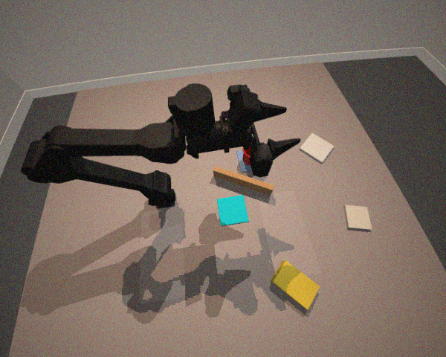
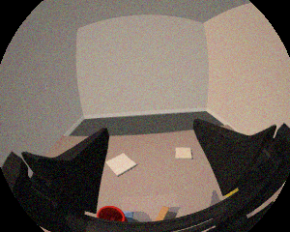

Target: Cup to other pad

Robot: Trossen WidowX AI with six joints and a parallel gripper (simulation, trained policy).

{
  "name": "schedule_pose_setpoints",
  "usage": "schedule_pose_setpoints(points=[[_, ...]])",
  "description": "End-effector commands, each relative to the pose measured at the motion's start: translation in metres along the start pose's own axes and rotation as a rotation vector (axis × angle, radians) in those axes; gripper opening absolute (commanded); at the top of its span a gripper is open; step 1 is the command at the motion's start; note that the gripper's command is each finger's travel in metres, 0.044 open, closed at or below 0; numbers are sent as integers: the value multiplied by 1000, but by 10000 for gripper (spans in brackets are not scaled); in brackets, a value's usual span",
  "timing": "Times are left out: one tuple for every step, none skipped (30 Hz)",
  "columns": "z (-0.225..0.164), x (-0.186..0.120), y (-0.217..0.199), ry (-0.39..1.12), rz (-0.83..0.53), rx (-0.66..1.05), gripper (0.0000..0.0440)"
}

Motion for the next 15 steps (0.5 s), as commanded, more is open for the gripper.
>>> schedule_pose_setpoints(points=[[1,0,0,-2,2,-2,374],[3,1,0,-1,5,-3,348],[4,1,1,0,7,-4,322],[5,2,1,2,9,-4,295],[6,2,1,5,11,-4,269],[8,3,1,9,13,-4,243],[9,3,2,14,15,-3,217],[10,4,2,19,17,-1,190],[11,5,2,24,19,1,164],[12,6,2,31,21,3,138],[13,6,3,37,23,5,112],[13,7,3,45,25,9,86],[14,8,3,53,27,13,62],[15,10,4,62,29,18,44],[16,11,4,72,32,23,45]])
Point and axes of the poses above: the point midway between the two fingers, 35 mm back from their tips, its own x axis out along the fingers, its own y axis across the jaws, z = x × y, the point moved 9 cm from there along -x, back along the fingers, and after that the axes turned 8 degrees about -x, right-handed, at the moved point
